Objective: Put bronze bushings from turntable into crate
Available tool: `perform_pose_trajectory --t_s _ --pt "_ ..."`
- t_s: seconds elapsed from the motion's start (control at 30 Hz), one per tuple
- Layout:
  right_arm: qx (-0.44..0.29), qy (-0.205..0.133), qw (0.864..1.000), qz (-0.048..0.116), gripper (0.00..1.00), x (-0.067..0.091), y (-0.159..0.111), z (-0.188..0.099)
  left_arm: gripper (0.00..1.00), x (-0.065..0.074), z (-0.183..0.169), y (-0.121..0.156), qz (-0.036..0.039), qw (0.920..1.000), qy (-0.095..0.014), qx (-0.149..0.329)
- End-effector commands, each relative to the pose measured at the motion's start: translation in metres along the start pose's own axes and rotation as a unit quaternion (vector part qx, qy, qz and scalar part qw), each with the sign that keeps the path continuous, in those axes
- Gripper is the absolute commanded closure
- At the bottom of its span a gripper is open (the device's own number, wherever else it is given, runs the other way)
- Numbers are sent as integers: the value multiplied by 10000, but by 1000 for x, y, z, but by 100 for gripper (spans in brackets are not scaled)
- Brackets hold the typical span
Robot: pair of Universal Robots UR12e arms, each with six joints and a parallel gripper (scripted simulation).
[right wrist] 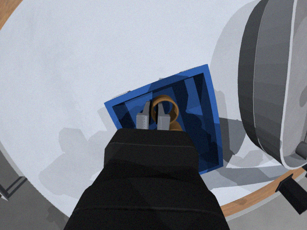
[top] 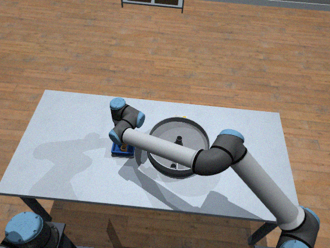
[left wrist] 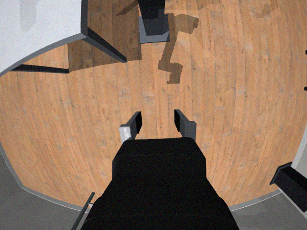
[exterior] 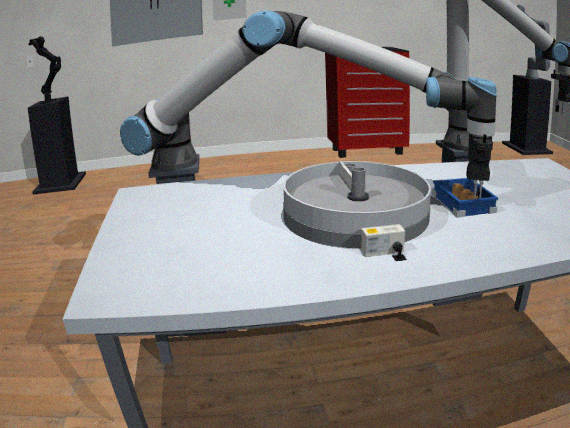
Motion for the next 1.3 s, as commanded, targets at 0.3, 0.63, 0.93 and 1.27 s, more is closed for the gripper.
perform_pose_trajectory --t_s 0.3,0.63,0.93,1.27 --pt "5 -3 10000 0 100 -1 0 -3 0 -3 2 1 2 10000 25 15" --pt "6 -2 10000 -5 100 -5 1 -3 0 -3 2 1 2 10000 25 15" --pt "5 -3 10000 -1 100 -7 1 -4 0 -3 2 1 2 10000 25 15" --pt "5 -3 10000 1 100 -7 1 -4 0 -3 2 1 2 10000 25 15"
Point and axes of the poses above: on each arm, the point where the finger pads meet when closed, its own x axis back along the fingers, its own y axis across the jaws, z = x × y, the point moved 3 cm from there along x, back along the fingers, and after that the axes turned 10 degrees about -x, right-handed, at the moved point
